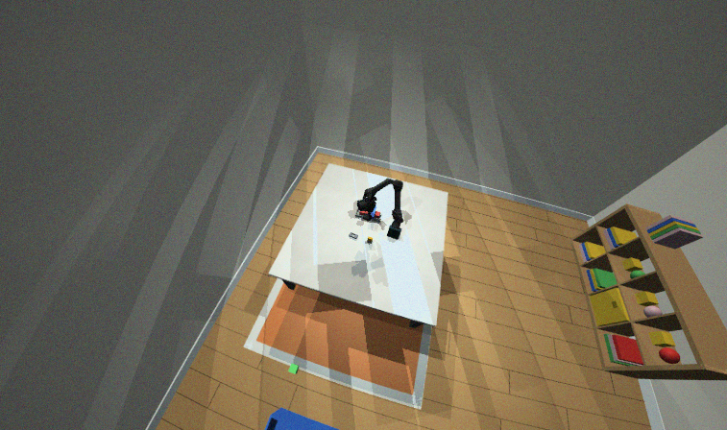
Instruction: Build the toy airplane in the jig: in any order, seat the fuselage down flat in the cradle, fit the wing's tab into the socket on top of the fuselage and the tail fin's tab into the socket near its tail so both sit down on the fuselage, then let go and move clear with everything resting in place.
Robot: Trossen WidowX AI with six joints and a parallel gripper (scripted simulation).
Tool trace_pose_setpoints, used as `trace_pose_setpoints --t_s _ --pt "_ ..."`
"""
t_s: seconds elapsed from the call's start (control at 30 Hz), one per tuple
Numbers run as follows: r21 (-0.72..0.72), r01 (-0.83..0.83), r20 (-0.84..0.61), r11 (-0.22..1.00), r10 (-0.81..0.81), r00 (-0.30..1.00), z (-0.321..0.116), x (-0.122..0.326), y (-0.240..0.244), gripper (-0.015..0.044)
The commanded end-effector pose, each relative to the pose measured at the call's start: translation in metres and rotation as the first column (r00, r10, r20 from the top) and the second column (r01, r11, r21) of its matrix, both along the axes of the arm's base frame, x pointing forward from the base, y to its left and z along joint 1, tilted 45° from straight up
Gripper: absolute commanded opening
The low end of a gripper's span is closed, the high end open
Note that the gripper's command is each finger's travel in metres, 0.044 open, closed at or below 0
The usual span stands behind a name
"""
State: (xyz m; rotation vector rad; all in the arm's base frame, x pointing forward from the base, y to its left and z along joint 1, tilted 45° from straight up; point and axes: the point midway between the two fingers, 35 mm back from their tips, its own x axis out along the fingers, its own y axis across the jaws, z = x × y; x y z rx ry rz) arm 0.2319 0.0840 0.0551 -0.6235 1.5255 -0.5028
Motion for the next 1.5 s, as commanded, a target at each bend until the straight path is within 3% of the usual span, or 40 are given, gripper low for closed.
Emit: trace_pose_setpoints --t_s 0.0,0.23,0.4,0.57,1.47 --pt "-0.007 -0.008 0.004 1.0 0.008 1.0 -0.045 -0.024 0.048 0.044" --pt "-0.045 -0.022 0.025 0.999 0.023 0.999 -0.099 -0.068 0.089 0.044" --pt "-0.045 -0.022 0.025 0.999 0.023 0.999 -0.101 -0.068 0.088 0.044" --pt "-0.046 -0.022 0.026 0.999 0.023 0.999 -0.139 -0.066 0.051 0.044" --pt "-0.047 -0.022 0.027 0.999 0.023 0.999 -0.169 -0.063 0.023 0.044"
